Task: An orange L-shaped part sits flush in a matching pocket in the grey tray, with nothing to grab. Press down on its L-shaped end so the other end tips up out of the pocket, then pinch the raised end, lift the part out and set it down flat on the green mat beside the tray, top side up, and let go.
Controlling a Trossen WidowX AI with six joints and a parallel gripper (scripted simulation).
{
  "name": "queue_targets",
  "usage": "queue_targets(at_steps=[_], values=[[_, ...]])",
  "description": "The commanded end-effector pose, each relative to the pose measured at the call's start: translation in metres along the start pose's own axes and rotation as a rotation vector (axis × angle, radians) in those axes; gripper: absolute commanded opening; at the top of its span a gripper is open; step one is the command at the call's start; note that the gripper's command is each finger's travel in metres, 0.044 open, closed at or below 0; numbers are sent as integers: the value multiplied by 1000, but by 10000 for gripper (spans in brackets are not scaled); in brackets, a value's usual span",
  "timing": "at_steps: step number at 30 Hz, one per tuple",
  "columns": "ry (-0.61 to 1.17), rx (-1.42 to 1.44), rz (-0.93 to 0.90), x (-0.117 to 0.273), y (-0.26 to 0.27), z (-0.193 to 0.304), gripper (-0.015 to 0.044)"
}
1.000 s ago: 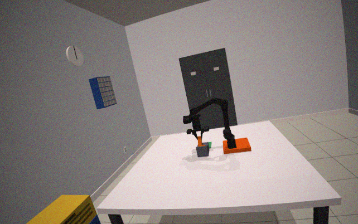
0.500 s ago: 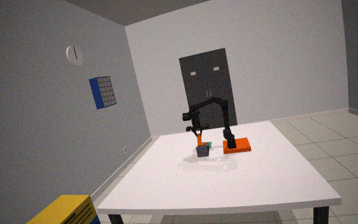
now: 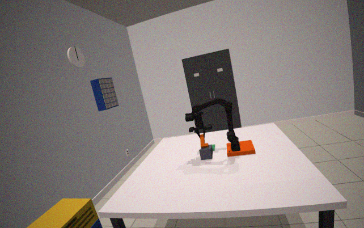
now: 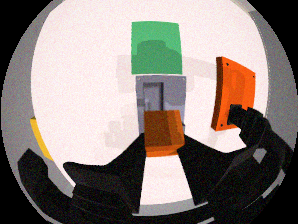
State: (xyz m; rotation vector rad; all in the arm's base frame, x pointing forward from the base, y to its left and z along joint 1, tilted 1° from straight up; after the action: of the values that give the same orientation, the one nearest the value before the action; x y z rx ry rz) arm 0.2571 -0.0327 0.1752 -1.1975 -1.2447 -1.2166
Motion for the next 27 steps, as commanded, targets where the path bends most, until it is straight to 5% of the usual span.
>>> queue_targets(at_steps=[1,27], values=[[3,1,-2,1,0,-7,0],[-6,1,0,-1,-12,-111,0]])
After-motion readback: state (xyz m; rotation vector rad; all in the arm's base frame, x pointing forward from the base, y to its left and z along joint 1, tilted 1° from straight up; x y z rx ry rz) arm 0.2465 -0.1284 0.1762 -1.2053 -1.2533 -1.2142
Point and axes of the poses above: the point midway between the two fingers, 35 mm back from their tips, its own x axis back along the fingers, its own y axis across the jaws, z = x × y, the point moved 1 cm from there along x, back along the fingers, and after that the axes turned 1 degree about x, right-handed, at the moved point
